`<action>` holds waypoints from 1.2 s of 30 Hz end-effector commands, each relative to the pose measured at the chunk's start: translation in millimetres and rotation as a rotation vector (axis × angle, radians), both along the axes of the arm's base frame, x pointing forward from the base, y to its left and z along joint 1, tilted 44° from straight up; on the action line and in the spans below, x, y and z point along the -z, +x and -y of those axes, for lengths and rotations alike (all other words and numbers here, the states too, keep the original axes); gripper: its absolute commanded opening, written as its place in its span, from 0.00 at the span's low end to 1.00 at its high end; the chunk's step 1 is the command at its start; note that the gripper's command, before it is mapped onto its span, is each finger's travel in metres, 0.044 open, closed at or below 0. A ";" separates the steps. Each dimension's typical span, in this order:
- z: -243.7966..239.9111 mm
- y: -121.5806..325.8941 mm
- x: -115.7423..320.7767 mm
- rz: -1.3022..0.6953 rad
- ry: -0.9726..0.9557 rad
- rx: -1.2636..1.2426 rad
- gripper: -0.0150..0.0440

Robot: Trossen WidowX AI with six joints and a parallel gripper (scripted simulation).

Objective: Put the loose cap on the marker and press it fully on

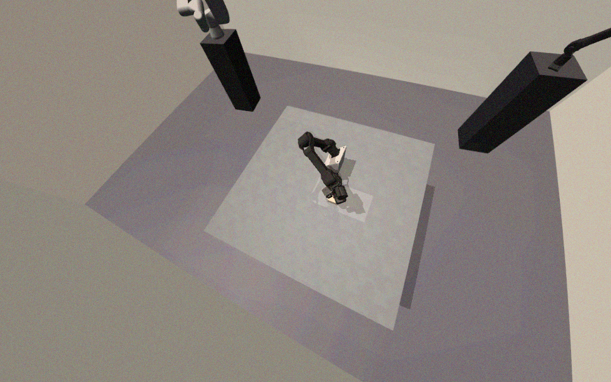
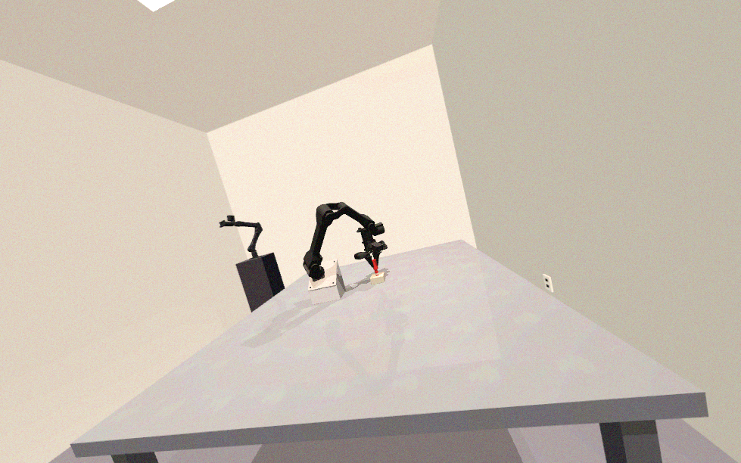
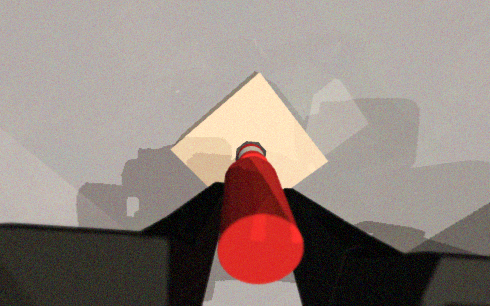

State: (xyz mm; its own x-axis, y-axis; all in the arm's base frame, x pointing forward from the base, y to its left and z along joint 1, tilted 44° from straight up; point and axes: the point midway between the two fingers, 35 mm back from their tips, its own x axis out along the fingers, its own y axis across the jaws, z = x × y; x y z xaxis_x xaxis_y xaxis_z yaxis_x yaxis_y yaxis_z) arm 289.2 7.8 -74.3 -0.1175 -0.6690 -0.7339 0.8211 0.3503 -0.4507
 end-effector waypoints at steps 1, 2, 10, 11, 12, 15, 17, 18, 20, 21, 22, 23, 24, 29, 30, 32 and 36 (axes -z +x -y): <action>4.9 -1.5 4.1 -0.003 -0.004 -0.002 0.25; 6.0 -1.8 5.2 -0.003 -0.004 -0.002 0.25; 11.9 -3.4 11.2 -0.003 -0.005 -0.001 0.25; 11.9 -3.4 11.1 -0.003 -0.005 -0.001 0.25; 11.9 -3.4 11.1 -0.003 -0.005 -0.001 0.25; 12.0 -3.5 11.2 -0.003 -0.005 -0.001 0.25; 11.2 -3.4 11.0 -0.002 -0.002 0.002 0.34; 11.2 -3.4 11.0 -0.002 -0.002 0.002 0.39; 11.2 -3.4 11.0 -0.002 -0.002 0.002 0.48; 11.2 -3.4 11.0 -0.002 -0.002 0.002 0.52; 11.2 -3.4 11.0 -0.002 -0.002 0.002 0.57; 11.2 -3.4 11.0 -0.002 -0.002 0.002 0.61; 11.2 -3.4 11.0 -0.002 -0.002 0.002 0.65; 11.2 -3.4 11.0 -0.002 -0.002 0.002 0.88; 11.2 -3.4 11.0 -0.002 -0.002 0.002 0.92; 11.2 -3.4 11.0 -0.002 -0.002 0.002 1.00; -21.2 4.5 -22.1 -0.002 0.002 0.001 1.00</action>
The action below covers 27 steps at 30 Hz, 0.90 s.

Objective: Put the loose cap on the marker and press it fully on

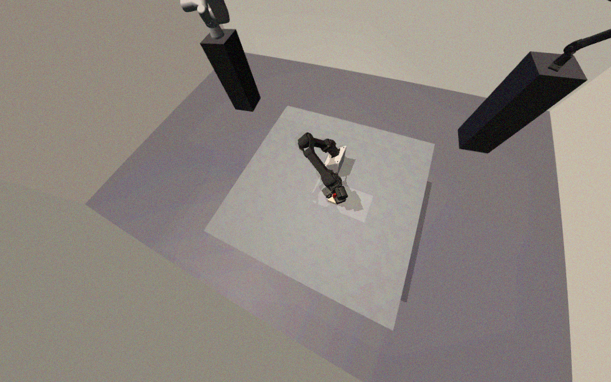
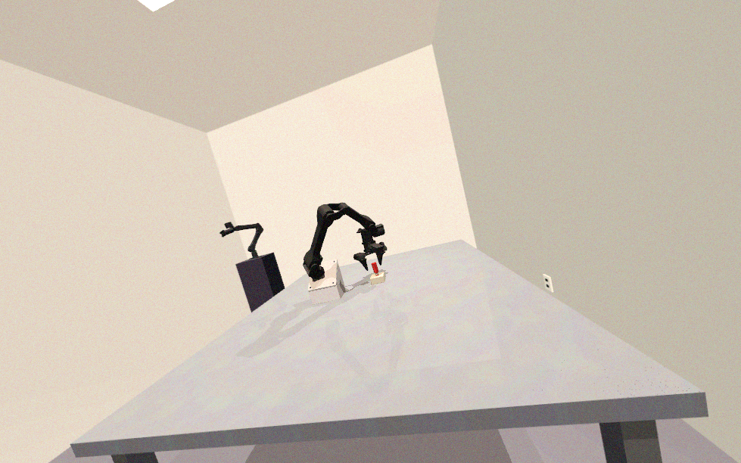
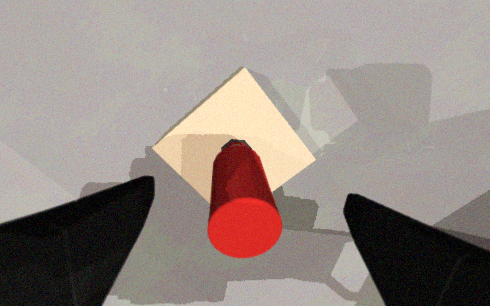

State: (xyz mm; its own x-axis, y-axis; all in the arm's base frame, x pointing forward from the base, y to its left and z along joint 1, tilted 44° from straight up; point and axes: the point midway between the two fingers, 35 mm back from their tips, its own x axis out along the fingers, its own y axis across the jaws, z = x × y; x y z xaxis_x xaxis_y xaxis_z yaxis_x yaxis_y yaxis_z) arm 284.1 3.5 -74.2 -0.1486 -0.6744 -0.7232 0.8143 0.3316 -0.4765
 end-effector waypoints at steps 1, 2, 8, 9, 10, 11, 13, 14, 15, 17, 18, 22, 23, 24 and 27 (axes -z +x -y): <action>-35.9 10.5 -33.8 0.025 0.012 -0.015 1.00; -42.2 10.6 -41.1 0.025 0.012 -0.015 1.00; -44.1 10.6 -43.4 0.015 0.014 -0.025 0.96; -43.9 10.4 -43.0 -0.013 0.019 -0.057 0.91; -43.4 10.2 -42.3 -0.061 0.028 -0.109 0.87; -42.8 9.8 -41.5 -0.123 0.040 -0.175 0.82; -41.6 9.1 -39.8 -0.246 0.064 -0.310 0.73; -41.0 8.7 -39.0 -0.308 0.076 -0.377 0.69; -40.4 8.4 -38.1 -0.370 0.088 -0.444 0.64; -39.4 7.7 -36.7 -0.480 0.109 -0.562 0.56; -39.1 7.5 -36.3 -0.509 0.114 -0.593 0.51; -39.0 7.5 -36.1 -0.519 0.116 -0.603 0.33; -39.0 7.5 -36.1 -0.519 0.116 -0.603 0.29; -39.0 7.5 -36.1 -0.519 0.116 -0.603 0.25; -39.0 7.5 -36.1 -0.519 0.116 -0.603 0.25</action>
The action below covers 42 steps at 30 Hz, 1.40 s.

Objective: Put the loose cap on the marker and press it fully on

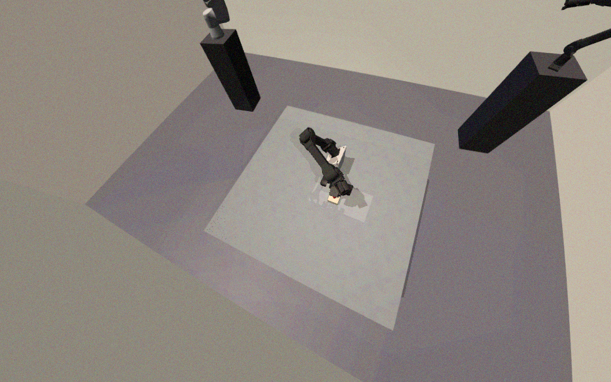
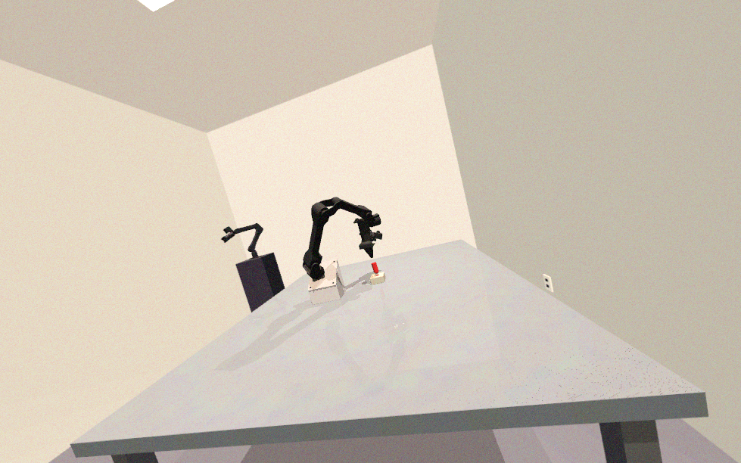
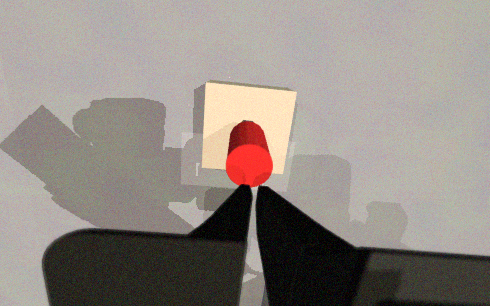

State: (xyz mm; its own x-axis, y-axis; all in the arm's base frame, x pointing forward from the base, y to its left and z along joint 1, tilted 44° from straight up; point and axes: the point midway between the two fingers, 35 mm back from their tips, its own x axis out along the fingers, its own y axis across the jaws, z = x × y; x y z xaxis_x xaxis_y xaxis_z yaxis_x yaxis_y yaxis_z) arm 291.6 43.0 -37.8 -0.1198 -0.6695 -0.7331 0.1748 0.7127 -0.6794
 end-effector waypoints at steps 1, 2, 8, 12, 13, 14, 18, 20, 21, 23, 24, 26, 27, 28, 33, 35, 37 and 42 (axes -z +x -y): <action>0.4 0.0 0.3 -0.007 0.000 -0.009 0.25; 0.4 0.0 0.3 -0.007 0.000 -0.009 0.25; 2.1 -0.2 2.1 -0.007 0.000 -0.009 0.25; 5.8 -0.8 6.1 -0.007 0.000 -0.009 0.25; 6.8 -1.0 7.1 -0.007 0.000 -0.009 0.25; 7.9 -1.2 8.3 -0.007 0.000 -0.009 0.25; 12.1 -2.0 12.8 -0.007 -0.001 -0.009 0.25; 14.3 -2.3 15.1 -0.007 -0.001 -0.009 0.25; 15.3 -2.5 16.3 -0.007 -0.001 -0.009 0.25; 17.5 -2.9 18.5 -0.007 -0.001 -0.009 0.25; 18.5 -3.1 19.7 -0.007 -0.001 -0.009 0.25; 20.6 -3.5 21.9 -0.007 -0.001 -0.009 0.25; 21.7 -3.7 23.0 -0.007 -0.001 -0.009 0.25; 22.7 -3.8 24.2 -0.007 -0.001 -0.009 0.25; 27.9 -4.6 29.5 -0.007 -0.002 -0.009 0.25; 28.9 -3.9 29.9 -0.007 -0.002 -0.009 0.25; 23.9 -2.3 27.4 0.001 0.003 -0.013 0.25; 22.3 -1.7 25.9 0.001 0.004 -0.013 0.25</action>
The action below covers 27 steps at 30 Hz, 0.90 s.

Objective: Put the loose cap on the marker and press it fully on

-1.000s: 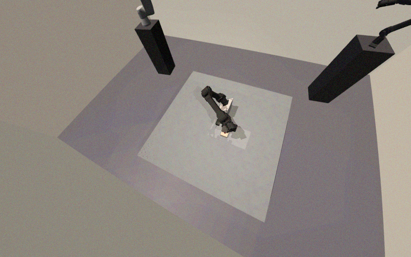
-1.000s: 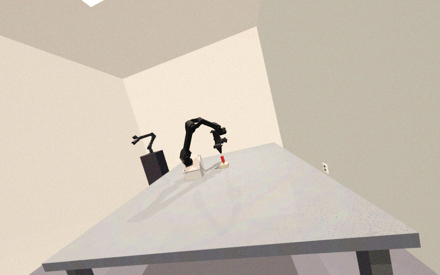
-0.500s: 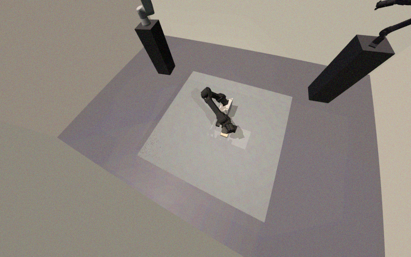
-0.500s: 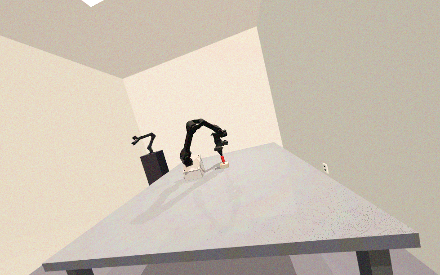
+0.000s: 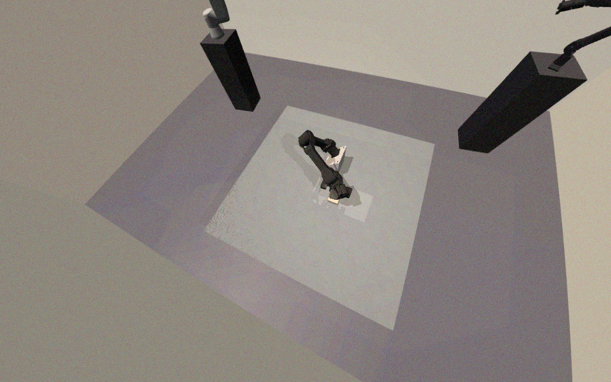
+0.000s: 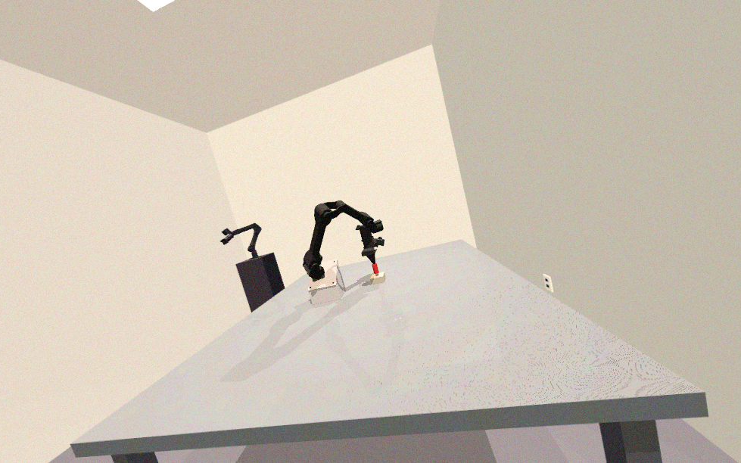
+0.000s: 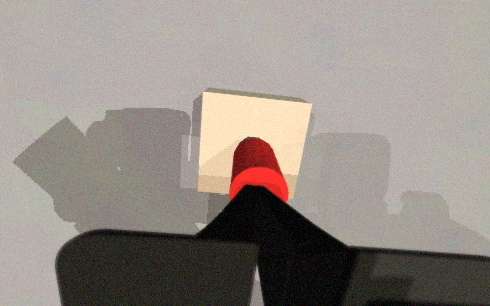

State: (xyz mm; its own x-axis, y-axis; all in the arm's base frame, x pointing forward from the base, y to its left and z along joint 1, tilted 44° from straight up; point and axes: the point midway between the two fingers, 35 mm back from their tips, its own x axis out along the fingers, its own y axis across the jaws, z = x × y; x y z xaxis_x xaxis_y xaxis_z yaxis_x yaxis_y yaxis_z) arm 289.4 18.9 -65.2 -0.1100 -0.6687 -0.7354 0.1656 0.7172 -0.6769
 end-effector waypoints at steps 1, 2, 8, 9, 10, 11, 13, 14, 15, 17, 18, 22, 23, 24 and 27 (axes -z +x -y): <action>-6.7 2.2 -6.1 0.001 0.001 0.000 0.25; -14.8 4.8 -14.1 0.001 0.003 0.000 0.25; -60.9 10.6 -65.4 -0.001 0.004 0.001 0.25; -60.9 10.6 -65.4 -0.001 0.004 0.001 0.25; -60.9 10.6 -65.4 -0.001 0.004 0.001 0.25; -60.9 10.6 -65.4 -0.001 0.004 0.001 0.25; -60.9 10.6 -65.4 -0.001 0.004 0.001 0.30; -60.9 10.6 -65.4 -0.001 0.004 0.001 0.34; -60.9 10.6 -65.4 -0.001 0.004 0.001 0.39; -60.9 10.6 -65.4 -0.001 0.004 0.001 0.48; -60.9 10.6 -65.4 -0.001 0.004 0.001 0.52; -60.9 10.6 -65.4 -0.001 0.004 0.001 0.70; -60.9 10.6 -65.4 -0.001 0.004 0.001 0.74; -60.9 10.6 -65.4 -0.001 0.004 0.001 0.79; -60.9 10.6 -65.4 -0.001 0.004 0.001 0.92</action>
